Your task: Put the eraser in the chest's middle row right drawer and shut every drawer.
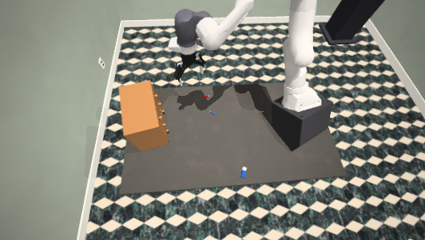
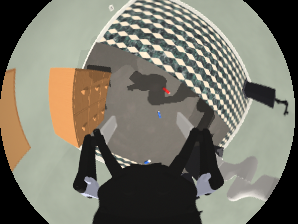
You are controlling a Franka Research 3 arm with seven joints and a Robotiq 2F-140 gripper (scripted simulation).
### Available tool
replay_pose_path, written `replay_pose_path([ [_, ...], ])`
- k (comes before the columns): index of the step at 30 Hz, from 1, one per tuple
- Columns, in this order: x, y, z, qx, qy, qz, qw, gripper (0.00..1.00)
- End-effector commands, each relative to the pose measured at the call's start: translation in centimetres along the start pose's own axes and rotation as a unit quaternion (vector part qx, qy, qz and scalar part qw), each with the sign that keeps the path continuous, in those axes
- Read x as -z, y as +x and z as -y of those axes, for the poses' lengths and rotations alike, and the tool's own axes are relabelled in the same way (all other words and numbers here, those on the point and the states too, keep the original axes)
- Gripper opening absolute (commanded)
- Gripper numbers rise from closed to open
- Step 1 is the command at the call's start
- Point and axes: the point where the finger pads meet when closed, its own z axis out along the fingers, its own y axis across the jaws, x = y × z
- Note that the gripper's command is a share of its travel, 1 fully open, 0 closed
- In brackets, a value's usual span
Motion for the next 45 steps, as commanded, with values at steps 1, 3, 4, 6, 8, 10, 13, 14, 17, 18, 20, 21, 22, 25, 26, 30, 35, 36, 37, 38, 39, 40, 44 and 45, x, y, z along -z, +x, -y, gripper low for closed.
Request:
replay_pose_path([
  [1,-0.4,0.0,0.1,0.076,0.003,0.002,0.997,1.00],
  [3,-0.6,0.0,0.2,0.093,0.003,0.002,0.996,1.00],
  [4,-0.7,0.0,0.2,0.101,0.003,0.002,0.995,1.00],
  [6,-0.9,0.0,0.2,0.119,0.003,0.001,0.993,1.00],
  [8,-1.0,0.0,0.2,0.127,0.003,0.001,0.992,1.00],
  [10,-1.2,0.0,0.2,0.145,0.003,0.001,0.989,1.00],
  [13,-1.4,0.0,0.2,0.162,0.003,0.001,0.987,1.00],
  [14,-1.4,0.0,0.2,0.162,0.003,0.001,0.987,1.00],
  [17,-1.7,0.0,0.2,0.188,0.003,0.001,0.982,1.00],
  [18,-1.8,0.0,0.2,0.196,0.003,0.001,0.981,1.00],
  [20,-2.0,0.0,0.2,0.213,0.003,0.001,0.977,1.00],
  [21,-2.1,0.0,0.2,0.222,0.003,0.001,0.975,1.00],
  [22,-2.2,0.0,0.2,0.230,0.003,0.001,0.973,1.00],
  [25,-2.4,0.0,0.2,0.247,0.003,0.001,0.969,1.00],
  [26,-2.5,0.0,0.2,0.255,0.003,0.001,0.967,1.00],
  [30,-2.8,0.0,0.2,0.280,0.003,0.001,0.960,1.00],
  [35,-3.2,0.0,0.2,0.311,0.003,0.001,0.950,1.00],
  [36,-3.3,0.0,0.2,0.319,0.003,0.001,0.948,1.00],
  [37,-3.4,0.0,0.2,0.327,0.003,0.000,0.945,1.00],
  [38,-3.5,0.0,0.2,0.334,0.003,0.000,0.942,1.00],
  [39,-3.6,0.0,0.3,0.342,0.003,0.000,0.940,1.00],
  [40,-3.6,0.0,0.3,0.349,0.003,0.000,0.937,1.00],
  [44,-4.0,-0.1,0.3,0.377,0.003,0.000,0.926,1.00],
  [45,-4.1,-0.1,0.3,0.384,0.003,0.000,0.923,1.00],
])
